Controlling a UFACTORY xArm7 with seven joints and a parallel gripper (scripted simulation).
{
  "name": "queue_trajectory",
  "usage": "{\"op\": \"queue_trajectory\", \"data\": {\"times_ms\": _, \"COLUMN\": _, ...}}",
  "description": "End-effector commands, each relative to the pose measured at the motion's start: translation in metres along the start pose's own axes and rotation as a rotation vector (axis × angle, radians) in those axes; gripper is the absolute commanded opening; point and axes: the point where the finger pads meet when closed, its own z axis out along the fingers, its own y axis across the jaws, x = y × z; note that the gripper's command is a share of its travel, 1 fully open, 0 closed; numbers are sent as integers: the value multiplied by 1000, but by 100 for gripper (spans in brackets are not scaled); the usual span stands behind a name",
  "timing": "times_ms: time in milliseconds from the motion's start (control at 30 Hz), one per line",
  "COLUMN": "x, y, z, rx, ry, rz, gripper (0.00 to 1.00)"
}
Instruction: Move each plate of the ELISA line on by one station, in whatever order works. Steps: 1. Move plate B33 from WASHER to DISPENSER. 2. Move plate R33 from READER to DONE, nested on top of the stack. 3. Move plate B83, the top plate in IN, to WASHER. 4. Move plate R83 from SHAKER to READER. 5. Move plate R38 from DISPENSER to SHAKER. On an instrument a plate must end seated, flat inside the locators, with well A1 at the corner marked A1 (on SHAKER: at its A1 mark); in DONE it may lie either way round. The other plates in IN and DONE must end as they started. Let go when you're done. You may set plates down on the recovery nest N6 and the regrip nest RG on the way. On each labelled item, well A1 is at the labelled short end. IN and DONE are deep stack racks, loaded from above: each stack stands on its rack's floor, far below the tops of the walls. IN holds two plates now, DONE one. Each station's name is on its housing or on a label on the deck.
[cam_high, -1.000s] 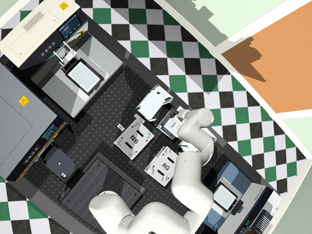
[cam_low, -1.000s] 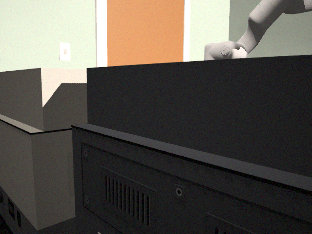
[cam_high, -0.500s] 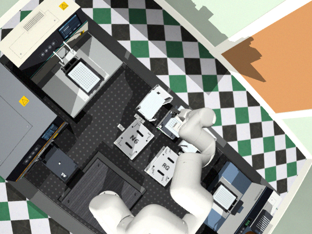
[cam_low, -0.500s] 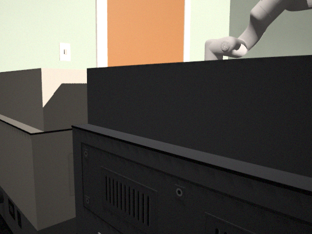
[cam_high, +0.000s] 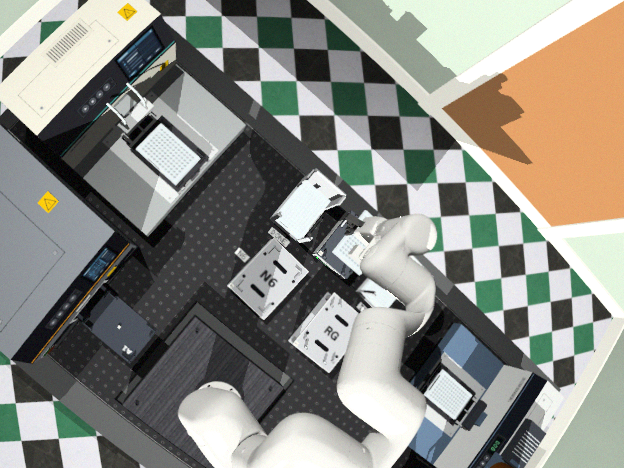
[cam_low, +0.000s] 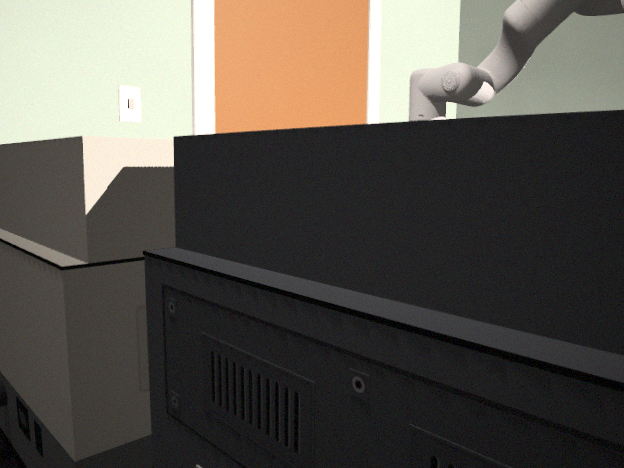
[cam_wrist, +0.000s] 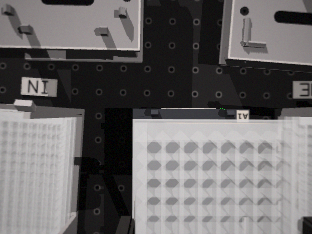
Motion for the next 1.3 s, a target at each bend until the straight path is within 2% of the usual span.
{"op": "queue_trajectory", "data": {"times_ms": 0, "x": -1, "y": 0, "z": -5, "rx": 0, "ry": -4, "rz": 0, "gripper": 0}}
{"op": "queue_trajectory", "data": {"times_ms": 1267, "x": -1, "y": 0, "z": -50, "rx": 0, "ry": -4, "rz": 0, "gripper": 0}}
